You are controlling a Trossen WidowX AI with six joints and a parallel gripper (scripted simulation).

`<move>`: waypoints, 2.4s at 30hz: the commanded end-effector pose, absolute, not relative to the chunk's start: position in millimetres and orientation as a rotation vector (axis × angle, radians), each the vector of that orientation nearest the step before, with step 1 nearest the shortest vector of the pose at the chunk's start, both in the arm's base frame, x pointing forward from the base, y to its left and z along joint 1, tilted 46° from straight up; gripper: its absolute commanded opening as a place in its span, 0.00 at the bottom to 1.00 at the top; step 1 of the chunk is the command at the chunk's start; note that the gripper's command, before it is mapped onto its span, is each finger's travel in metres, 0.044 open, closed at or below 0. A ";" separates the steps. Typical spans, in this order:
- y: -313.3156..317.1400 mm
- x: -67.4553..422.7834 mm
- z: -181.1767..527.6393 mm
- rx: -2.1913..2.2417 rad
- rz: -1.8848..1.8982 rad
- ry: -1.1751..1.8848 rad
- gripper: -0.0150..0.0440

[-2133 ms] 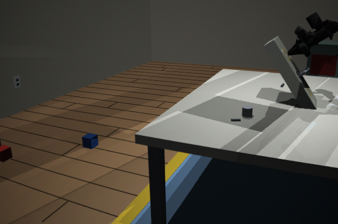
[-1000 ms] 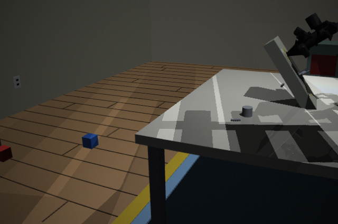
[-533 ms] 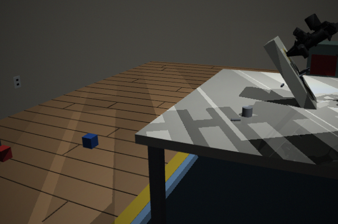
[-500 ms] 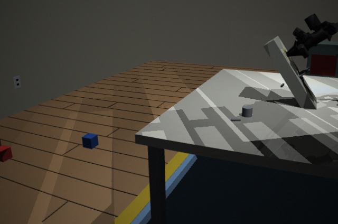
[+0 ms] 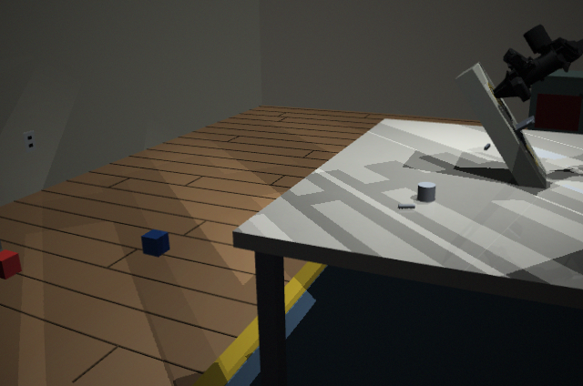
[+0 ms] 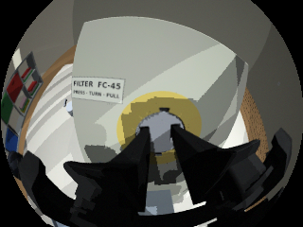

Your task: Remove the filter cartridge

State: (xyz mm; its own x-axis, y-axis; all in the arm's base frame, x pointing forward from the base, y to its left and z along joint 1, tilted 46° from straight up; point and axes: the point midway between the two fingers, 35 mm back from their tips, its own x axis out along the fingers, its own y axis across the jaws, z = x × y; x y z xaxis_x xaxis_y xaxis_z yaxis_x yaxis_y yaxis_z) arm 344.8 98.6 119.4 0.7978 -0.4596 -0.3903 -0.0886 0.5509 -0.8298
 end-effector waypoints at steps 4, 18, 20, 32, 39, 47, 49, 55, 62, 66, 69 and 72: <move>96.2 347.9 116.7 -0.977 -0.233 0.637 0.43; 97.6 346.6 118.5 -0.979 -0.238 0.631 0.33; 97.6 346.6 118.5 -0.979 -0.238 0.631 0.25; 94.8 350.4 115.6 -1.267 -0.139 0.684 0.25; 93.9 351.9 114.8 -1.498 -0.056 0.717 0.25; 93.0 353.3 114.1 -1.763 0.045 0.747 0.25; 92.9 353.6 114.0 -1.830 0.072 0.753 0.25; 92.4 354.4 113.6 -2.028 0.156 0.769 0.25; 92.1 354.8 113.4 -2.258 0.261 0.781 0.25; 92.0 355.0 113.3 -2.388 0.324 0.784 0.25; 92.0 355.0 113.3 -2.485 0.373 0.785 0.25; 91.7 355.5 113.1 -2.443 0.352 0.785 0.25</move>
State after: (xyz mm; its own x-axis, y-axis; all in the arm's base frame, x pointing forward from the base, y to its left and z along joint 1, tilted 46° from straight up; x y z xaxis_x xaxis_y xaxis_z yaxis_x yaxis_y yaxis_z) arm 346.5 98.8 115.3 0.8051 -0.4515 -0.3848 -0.5890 -0.6848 -0.4290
